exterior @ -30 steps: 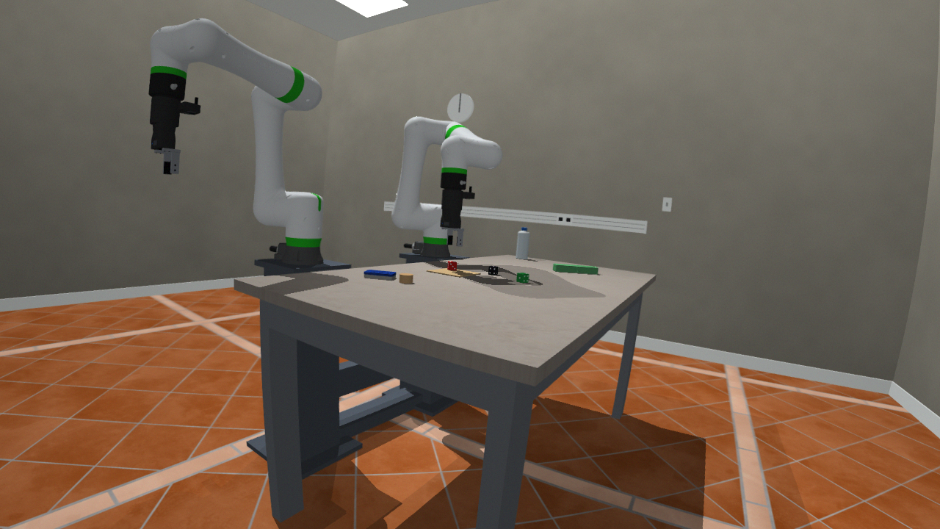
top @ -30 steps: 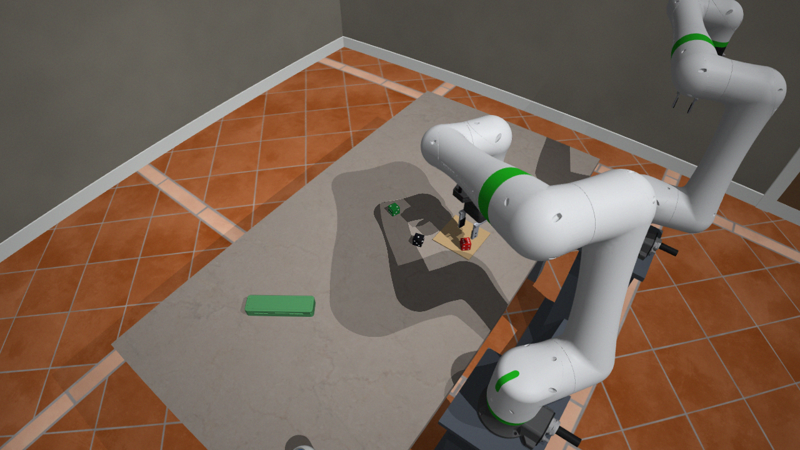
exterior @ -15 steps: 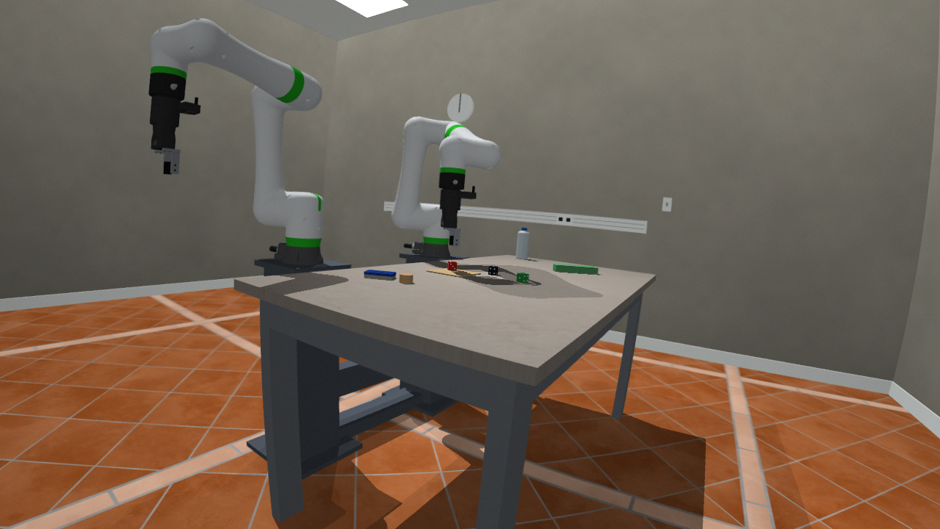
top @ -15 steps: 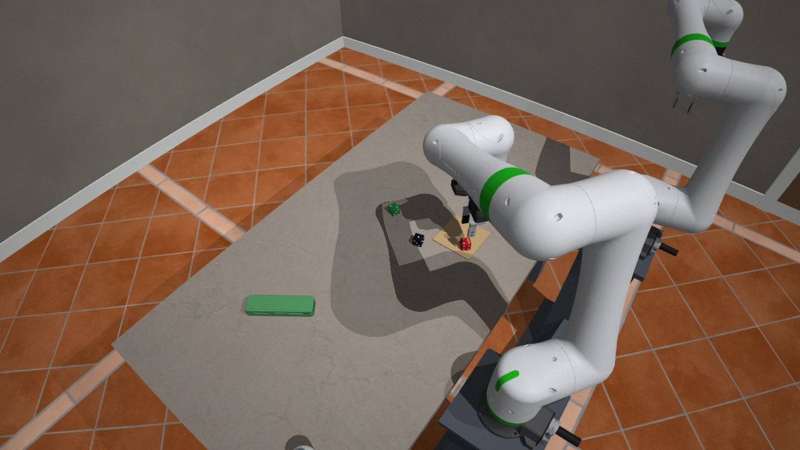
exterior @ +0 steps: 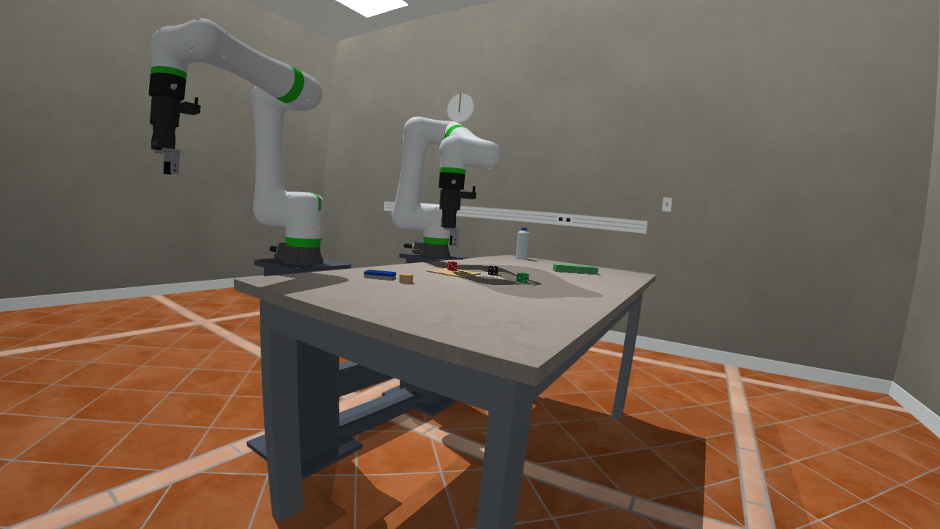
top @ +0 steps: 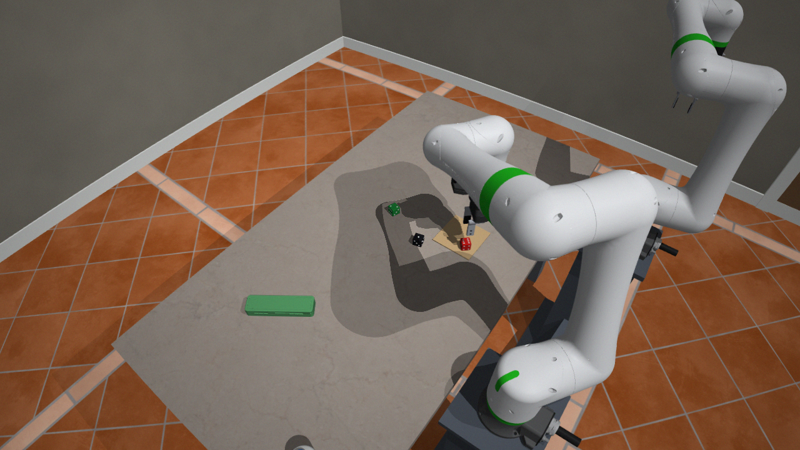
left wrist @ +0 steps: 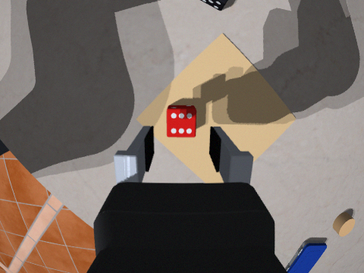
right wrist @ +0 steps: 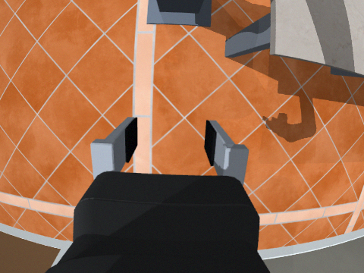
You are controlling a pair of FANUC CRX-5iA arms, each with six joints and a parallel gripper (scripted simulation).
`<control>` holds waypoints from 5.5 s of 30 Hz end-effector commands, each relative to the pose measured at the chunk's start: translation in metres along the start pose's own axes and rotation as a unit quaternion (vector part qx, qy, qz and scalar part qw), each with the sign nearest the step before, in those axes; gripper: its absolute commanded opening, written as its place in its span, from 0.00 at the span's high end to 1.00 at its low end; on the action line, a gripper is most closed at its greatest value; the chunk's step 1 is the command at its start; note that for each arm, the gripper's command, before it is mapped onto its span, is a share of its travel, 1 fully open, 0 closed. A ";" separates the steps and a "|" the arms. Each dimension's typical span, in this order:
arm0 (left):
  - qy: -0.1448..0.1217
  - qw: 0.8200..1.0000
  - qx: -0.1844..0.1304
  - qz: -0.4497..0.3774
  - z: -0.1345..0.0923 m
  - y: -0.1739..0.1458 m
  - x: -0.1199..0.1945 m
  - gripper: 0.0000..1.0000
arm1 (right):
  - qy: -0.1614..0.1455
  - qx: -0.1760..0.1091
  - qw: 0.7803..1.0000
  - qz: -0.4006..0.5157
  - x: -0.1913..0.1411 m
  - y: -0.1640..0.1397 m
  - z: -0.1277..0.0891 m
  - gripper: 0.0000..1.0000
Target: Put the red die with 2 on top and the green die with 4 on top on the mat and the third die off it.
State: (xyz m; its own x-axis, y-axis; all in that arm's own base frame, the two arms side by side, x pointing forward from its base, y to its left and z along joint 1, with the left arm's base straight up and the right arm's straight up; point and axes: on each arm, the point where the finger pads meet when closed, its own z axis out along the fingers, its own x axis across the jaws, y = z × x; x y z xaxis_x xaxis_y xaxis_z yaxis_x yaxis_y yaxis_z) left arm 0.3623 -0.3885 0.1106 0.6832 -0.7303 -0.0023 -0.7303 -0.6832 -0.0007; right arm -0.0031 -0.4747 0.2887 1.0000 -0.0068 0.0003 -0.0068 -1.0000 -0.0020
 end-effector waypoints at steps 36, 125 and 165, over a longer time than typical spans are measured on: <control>0.001 1.000 0.000 0.000 0.023 0.000 0.001 0.13 | 0.000 -0.001 1.000 0.000 0.000 0.000 -0.001 0.00; 0.001 1.000 0.000 0.000 0.010 -0.001 0.001 0.13 | 0.000 -0.001 1.000 0.000 0.000 0.000 -0.001 0.00; -0.002 0.958 -0.285 0.001 0.013 -0.006 0.000 0.13 | 0.000 -0.001 1.000 0.000 0.000 0.000 -0.001 0.00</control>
State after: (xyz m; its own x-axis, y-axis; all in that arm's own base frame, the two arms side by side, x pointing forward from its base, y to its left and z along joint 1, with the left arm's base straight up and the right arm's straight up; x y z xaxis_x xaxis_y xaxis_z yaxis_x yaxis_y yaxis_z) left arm 0.3671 -0.3847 0.0978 0.6826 -0.7307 -0.0032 -0.6276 -0.5885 0.5098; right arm -0.0031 -0.4747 0.2887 1.0000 -0.0068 0.0003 -0.0068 -1.0000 -0.0020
